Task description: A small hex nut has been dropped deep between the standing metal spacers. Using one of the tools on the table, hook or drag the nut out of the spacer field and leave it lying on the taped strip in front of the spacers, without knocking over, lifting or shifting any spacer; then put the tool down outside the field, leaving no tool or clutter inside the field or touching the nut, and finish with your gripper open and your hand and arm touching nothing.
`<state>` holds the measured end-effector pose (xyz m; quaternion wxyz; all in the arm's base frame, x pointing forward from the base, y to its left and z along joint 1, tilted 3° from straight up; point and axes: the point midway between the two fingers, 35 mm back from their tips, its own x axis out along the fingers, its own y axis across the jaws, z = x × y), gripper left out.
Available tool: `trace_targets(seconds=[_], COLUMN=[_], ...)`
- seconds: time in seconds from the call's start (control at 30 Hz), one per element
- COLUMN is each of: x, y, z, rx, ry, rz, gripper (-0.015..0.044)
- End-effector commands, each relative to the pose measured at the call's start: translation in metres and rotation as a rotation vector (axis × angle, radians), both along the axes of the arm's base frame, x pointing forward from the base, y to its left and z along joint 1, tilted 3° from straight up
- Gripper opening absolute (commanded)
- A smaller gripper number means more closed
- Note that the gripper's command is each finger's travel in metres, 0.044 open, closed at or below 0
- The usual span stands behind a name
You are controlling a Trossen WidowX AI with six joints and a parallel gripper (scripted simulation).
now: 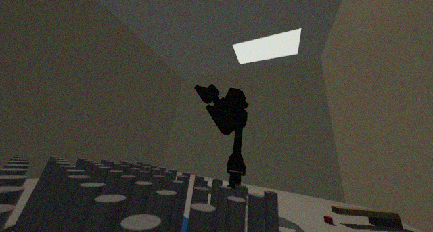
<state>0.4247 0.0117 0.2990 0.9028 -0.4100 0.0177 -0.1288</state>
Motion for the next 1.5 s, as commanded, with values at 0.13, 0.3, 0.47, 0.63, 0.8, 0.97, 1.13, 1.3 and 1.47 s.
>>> trace_targets(seconds=[0.13, 0.3, 0.47, 0.63, 0.8, 0.97, 1.13, 1.3, 1.47], x=[-0.018, -0.026, -0.026, -0.026, -0.026, -0.026, -0.026, -0.026, -0.026], y=[0.034, 0.041, 0.041, 0.041, 0.041, 0.041, 0.041, 0.041, 0.041], z=[-0.101, -0.124, -0.124, -0.124, -0.124, -0.124, -0.124, -0.124, -0.124], rx=[0.550, 0.682, 0.682, 0.682, 0.682, 0.682, 0.682, 0.682, 0.682], ry=[0.128, 0.154, 0.154, 0.154, 0.154, 0.154, 0.154, 0.154, 0.154], rz=[0.015, -0.004, -0.004, -0.004, -0.004, -0.004, -0.004, -0.004, -0.004], gripper=[0.0440, 0.0440, 0.0440, 0.0440, 0.0440, 0.0440, 0.0440, 0.0440, 0.0440])
